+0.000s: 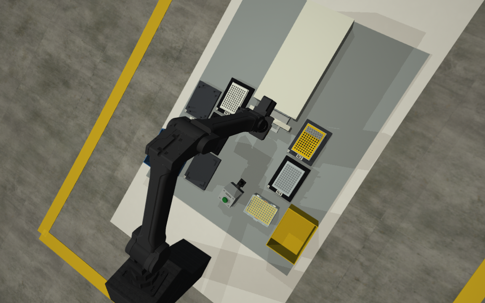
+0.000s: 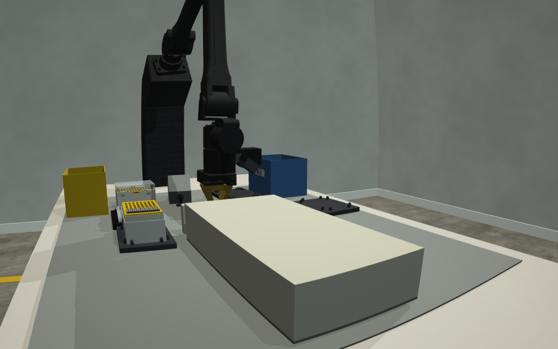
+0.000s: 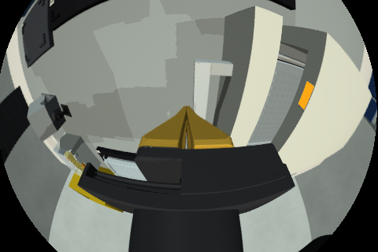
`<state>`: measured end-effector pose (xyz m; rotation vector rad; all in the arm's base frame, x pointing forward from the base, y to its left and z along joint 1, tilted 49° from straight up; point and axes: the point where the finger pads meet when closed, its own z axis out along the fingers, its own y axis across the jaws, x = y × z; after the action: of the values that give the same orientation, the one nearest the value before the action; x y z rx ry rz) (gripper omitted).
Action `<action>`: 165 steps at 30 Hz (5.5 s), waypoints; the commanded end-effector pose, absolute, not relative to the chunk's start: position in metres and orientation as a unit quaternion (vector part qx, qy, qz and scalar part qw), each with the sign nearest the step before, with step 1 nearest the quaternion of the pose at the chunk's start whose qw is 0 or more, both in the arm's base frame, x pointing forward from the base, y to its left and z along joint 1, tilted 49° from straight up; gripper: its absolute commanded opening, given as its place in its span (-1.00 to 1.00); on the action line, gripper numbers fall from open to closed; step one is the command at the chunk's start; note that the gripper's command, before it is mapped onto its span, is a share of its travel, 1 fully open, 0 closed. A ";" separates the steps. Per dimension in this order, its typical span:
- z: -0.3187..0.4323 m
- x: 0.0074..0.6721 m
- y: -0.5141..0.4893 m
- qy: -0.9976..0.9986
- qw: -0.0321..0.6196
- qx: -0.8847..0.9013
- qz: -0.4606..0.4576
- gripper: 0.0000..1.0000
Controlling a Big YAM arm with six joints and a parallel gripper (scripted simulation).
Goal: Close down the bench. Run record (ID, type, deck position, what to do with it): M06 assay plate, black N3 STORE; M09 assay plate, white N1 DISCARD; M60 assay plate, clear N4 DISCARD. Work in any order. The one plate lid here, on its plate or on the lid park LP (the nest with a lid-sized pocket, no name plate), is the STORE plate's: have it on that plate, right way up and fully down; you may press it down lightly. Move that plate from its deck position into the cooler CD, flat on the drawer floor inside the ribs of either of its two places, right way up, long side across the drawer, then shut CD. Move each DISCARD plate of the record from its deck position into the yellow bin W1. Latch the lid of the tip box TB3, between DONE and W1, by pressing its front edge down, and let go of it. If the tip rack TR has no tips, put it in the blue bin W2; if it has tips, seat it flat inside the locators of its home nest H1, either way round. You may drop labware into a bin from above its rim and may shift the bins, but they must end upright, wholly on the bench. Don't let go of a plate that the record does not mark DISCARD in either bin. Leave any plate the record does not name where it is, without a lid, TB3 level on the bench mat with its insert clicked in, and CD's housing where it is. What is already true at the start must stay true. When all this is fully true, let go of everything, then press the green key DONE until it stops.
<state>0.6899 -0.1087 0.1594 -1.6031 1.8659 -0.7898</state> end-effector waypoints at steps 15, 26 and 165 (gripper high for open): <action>0.185 0.705 -0.110 0.686 0.294 -0.588 -0.312 -1.00; 0.184 0.710 -0.111 0.691 0.286 -0.591 -0.303 -1.00; 0.161 0.659 -0.103 0.690 0.287 -0.590 -0.304 -1.00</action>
<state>0.6634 -0.1041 0.1489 -1.5884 1.8470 -0.8112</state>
